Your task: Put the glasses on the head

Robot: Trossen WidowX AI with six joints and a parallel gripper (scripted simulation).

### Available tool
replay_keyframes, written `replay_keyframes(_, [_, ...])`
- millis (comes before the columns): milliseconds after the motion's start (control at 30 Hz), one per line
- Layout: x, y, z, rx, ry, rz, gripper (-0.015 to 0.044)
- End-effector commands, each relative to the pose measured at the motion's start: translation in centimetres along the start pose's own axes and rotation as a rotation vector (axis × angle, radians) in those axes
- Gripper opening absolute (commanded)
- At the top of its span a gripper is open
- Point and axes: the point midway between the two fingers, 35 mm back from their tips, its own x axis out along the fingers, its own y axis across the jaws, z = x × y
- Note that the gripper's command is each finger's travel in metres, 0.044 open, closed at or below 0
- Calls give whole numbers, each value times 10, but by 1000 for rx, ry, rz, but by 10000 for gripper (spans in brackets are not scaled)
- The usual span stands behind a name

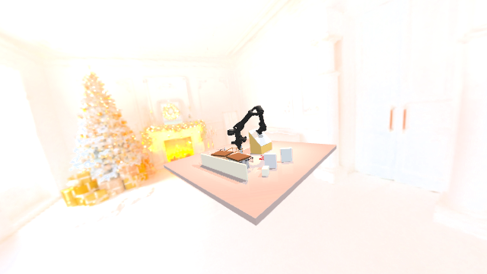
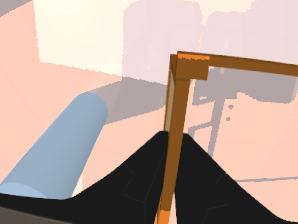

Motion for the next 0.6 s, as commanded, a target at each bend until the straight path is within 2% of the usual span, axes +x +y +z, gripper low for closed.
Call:
replay_keyframes(0, [0, -8, 0, -4, -1, -3, 0])
replay_keyframes(567, [1, -27, 1, -5, -1, -4, 0])
